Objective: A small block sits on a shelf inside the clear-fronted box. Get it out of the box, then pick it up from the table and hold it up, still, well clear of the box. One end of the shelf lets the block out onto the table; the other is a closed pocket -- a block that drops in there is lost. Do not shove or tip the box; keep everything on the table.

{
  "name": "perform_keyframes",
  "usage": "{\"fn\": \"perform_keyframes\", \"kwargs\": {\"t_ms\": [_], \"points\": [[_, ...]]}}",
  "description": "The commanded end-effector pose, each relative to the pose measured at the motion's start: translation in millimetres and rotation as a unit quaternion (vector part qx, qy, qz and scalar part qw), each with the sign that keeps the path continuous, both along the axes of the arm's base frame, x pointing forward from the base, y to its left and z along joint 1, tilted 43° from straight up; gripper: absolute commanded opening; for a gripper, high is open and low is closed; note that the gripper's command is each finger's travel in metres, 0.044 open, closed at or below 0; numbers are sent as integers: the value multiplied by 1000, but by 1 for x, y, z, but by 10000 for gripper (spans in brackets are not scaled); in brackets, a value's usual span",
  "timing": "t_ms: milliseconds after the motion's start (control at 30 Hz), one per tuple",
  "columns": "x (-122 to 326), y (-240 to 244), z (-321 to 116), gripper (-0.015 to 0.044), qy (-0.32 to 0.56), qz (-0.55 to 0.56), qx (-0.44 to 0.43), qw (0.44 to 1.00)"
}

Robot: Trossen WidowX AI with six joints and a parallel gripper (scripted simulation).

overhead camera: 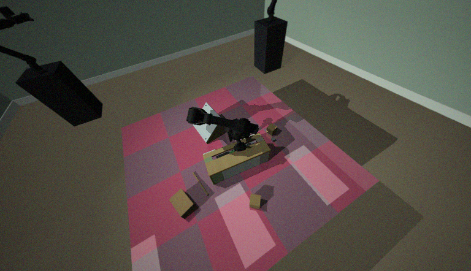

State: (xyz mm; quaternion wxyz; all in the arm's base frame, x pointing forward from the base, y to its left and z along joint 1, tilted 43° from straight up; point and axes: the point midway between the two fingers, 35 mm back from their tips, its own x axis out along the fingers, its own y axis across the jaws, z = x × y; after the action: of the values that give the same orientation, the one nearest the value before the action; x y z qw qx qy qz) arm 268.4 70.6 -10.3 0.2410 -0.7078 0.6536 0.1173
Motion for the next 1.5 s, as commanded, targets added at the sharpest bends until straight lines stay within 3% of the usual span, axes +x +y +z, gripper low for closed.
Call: {"fn": "perform_keyframes", "kwargs": {"t_ms": [0, 1467], "points": [[-1, -6, 4, 400, 2, 1, -2, 1000], [-3, -27, 21, 400, 2, 1, -3, 1000]]}}
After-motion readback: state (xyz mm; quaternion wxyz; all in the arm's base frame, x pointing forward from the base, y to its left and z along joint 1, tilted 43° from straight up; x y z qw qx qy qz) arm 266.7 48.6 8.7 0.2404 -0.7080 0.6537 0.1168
